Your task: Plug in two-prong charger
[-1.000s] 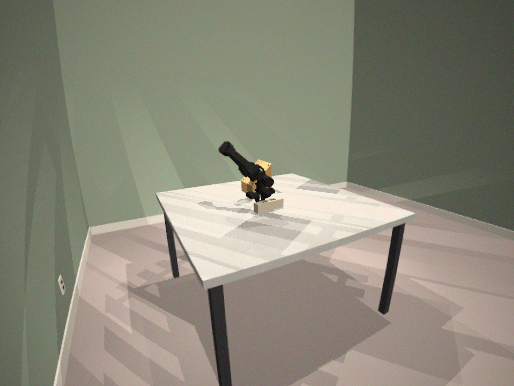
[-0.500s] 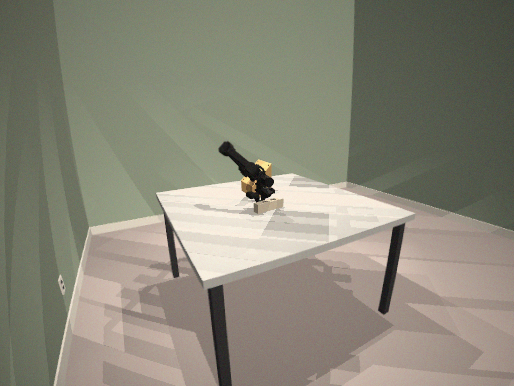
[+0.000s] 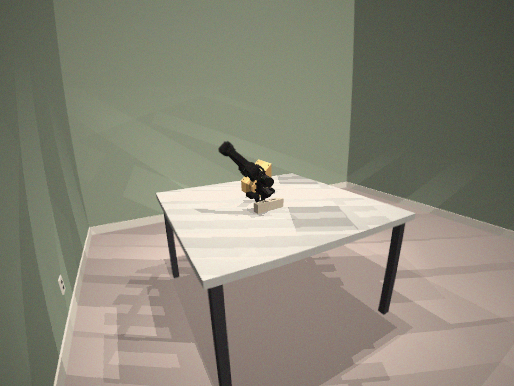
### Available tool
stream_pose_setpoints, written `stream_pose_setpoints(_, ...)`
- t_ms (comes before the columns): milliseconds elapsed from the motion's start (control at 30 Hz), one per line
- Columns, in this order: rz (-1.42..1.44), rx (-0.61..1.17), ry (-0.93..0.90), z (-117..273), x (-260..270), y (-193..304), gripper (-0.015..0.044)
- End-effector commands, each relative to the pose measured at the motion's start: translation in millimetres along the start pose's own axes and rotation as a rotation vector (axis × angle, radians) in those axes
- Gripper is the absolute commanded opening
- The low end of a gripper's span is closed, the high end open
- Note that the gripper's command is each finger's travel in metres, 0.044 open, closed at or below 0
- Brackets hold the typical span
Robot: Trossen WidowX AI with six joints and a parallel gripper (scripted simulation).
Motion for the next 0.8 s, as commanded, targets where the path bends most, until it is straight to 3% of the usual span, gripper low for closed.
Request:
stream_pose_setpoints(0,-0.003,-0.002,0.001,0.3,-0.5,-0.6,0.0026)
stream_pose_setpoints(533,-0.003,-0.003,0.001,0.3,-0.5,-0.4,0.0440)
stream_pose_setpoints(767,-0.004,-0.006,0.002,0.1,0.0,1.6,0.0440)
Point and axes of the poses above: the point midway between the two fingers, 35 mm back from their tips, its own z axis back along the fingers, its own x axis across the jaws, y = z × x, the point moved 7 cm from there along z, back along the fingers, and after that the axes turned 12 degrees about z, right-handed, at the moved point
